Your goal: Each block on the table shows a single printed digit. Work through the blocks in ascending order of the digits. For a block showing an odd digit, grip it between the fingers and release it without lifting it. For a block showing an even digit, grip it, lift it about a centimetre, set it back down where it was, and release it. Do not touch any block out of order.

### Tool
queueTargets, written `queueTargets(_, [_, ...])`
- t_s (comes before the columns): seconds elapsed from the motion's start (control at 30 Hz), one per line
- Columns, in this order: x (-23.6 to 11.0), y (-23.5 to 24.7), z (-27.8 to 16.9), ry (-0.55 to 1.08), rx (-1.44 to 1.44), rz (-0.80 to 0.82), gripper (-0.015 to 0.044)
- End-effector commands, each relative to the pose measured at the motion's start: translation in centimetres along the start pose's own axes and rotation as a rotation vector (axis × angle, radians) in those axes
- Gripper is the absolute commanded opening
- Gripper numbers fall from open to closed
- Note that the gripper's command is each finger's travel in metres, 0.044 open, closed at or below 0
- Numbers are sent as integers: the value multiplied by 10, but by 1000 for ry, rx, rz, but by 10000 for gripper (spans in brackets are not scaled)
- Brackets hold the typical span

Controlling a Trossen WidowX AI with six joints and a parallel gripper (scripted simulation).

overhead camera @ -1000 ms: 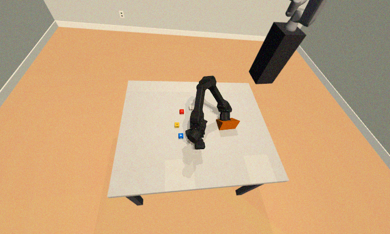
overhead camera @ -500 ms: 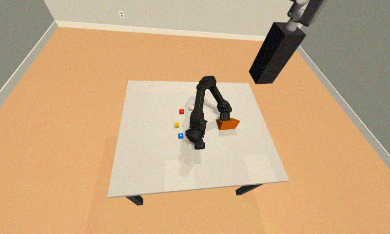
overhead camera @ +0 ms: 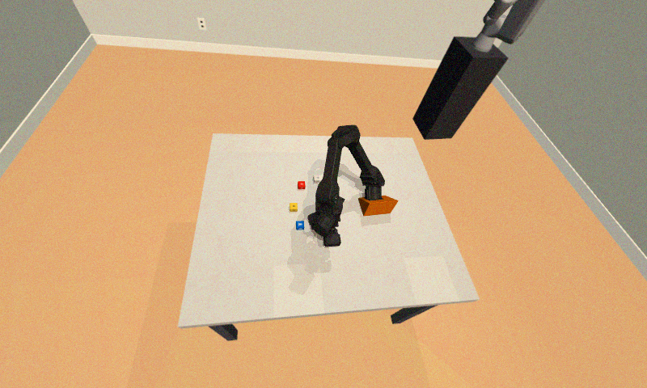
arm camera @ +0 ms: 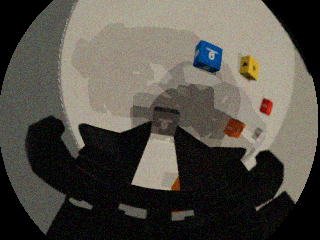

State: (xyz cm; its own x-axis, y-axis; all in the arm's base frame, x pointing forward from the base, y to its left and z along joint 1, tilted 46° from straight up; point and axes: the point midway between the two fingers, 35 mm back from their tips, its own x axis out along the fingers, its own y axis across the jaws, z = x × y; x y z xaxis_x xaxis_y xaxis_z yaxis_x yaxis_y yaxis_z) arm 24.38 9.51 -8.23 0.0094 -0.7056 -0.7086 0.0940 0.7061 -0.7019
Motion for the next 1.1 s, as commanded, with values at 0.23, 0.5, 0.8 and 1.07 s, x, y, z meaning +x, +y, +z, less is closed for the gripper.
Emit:
queueTargets(0.23, [-3, 0, 0, 5, 5, 1, 120])
queueTargets(0.5, [-1, 0, 0, 4, 5, 1, 120])
queueTargets(0.8, [12, 0, 0, 4, 5, 1, 120])
queueTargets(1.07, [12, 0, 0, 4, 5, 1, 120])
